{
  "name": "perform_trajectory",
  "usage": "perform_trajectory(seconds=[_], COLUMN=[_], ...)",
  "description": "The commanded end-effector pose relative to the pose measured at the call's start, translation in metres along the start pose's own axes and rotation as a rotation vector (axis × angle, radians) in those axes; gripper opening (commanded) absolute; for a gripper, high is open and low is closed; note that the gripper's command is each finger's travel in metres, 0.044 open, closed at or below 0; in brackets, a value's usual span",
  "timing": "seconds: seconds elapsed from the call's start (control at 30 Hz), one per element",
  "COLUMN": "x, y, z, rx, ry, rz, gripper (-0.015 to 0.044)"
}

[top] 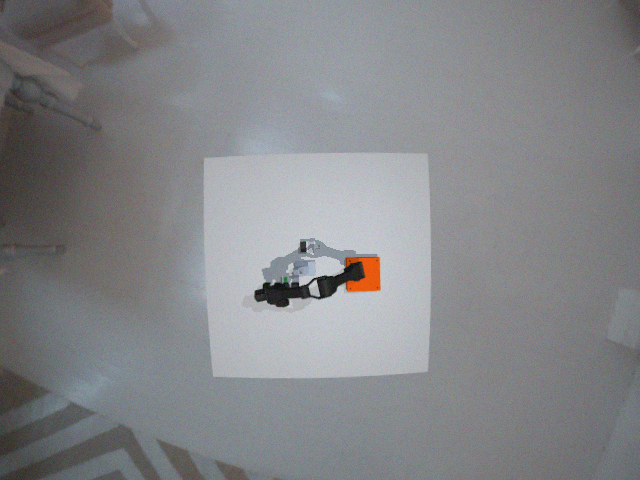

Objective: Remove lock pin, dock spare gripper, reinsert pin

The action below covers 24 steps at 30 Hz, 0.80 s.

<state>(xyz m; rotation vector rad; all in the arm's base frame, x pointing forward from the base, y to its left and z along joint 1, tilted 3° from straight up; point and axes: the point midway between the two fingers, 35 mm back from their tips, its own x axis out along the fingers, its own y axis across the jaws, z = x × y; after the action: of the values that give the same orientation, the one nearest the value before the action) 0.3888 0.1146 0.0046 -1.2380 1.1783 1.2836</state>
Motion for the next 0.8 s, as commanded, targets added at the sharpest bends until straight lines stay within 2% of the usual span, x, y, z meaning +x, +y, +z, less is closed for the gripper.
perform_trajectory(seconds=[0.0, 0.57, 0.77], x=[0.0047, 0.0004, 0.0004], y=[0.0008, 0.0000, 0.0000], z=[-0.0005, 0.0000, 0.0000], rx=[-0.005, 0.000, 0.000], ry=[0.002, 0.000, 0.000], rz=[0.006, 0.000, 0.000], gripper=[0.0000, 0.0000, 0.0157])
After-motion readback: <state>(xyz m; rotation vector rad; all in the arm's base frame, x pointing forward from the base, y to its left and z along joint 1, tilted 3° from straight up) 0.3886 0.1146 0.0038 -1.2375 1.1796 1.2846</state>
